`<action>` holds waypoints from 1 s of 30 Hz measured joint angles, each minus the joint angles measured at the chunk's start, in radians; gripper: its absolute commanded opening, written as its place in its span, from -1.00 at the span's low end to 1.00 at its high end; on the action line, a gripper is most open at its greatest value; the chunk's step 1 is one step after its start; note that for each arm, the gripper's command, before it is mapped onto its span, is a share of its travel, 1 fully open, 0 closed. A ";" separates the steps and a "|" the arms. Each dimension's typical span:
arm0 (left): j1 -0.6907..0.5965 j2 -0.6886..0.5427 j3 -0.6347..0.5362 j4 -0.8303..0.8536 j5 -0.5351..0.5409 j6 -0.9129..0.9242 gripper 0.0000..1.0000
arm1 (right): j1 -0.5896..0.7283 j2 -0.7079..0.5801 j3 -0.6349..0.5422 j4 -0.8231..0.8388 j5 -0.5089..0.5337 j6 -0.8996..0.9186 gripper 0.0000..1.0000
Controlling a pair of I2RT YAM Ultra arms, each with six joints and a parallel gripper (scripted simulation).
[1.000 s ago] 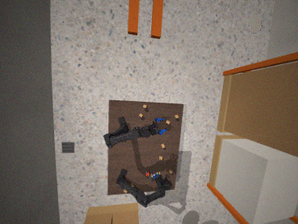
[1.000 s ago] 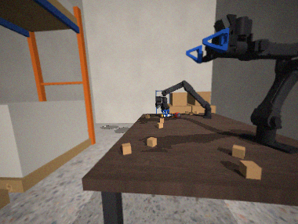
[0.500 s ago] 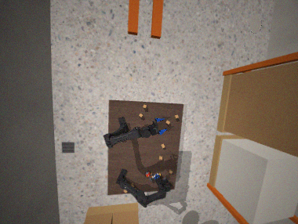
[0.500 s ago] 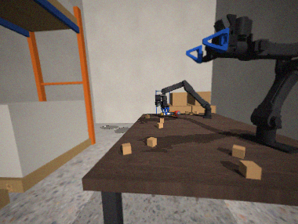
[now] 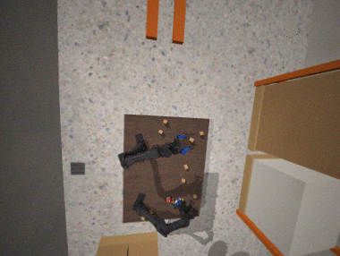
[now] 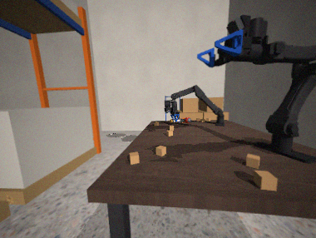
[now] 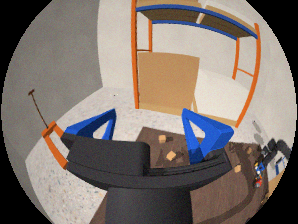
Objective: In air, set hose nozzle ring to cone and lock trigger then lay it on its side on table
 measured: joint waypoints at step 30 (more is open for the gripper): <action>0.000 0.000 0.000 0.000 0.000 0.000 1.00 | 0.339 0.006 0.027 -0.071 0.046 -0.488 -0.29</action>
